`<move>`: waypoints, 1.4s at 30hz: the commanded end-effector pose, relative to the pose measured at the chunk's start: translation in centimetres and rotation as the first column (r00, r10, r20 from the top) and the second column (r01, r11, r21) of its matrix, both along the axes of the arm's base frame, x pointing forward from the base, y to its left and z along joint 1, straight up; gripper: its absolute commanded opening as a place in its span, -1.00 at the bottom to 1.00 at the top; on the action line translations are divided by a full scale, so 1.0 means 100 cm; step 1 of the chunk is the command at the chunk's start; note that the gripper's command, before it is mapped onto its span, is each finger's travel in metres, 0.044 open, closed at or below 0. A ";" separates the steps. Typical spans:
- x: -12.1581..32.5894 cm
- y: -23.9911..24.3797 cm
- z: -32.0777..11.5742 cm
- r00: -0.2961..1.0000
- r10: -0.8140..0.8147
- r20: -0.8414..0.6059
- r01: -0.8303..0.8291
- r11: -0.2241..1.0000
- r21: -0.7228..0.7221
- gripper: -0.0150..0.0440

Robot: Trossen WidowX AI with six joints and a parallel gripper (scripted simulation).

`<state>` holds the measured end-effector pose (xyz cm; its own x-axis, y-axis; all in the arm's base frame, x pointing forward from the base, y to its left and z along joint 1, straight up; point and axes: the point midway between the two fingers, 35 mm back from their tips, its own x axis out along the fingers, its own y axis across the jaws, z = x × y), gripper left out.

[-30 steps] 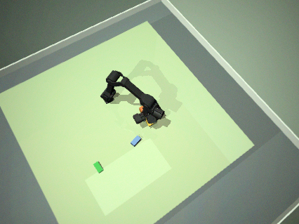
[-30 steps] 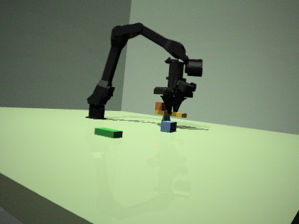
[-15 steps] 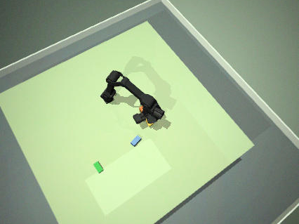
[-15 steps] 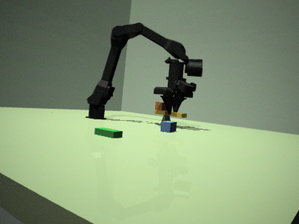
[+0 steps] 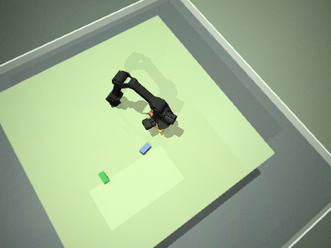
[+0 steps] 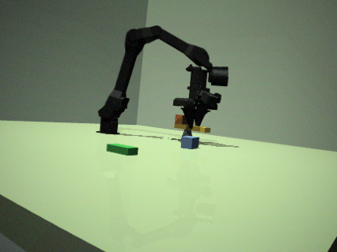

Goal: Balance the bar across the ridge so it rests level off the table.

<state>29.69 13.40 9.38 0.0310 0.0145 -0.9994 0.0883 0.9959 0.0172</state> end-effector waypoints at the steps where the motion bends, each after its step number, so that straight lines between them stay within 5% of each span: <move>1: 0.000 0.000 0.000 1.000 0.000 0.000 0.000 1.000 0.000 0.07; 42: 0.000 0.000 0.000 1.000 0.000 0.000 0.000 1.000 0.000 0.14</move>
<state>29.69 13.40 9.38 0.0309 0.0145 -0.9994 0.0883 0.9959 0.0172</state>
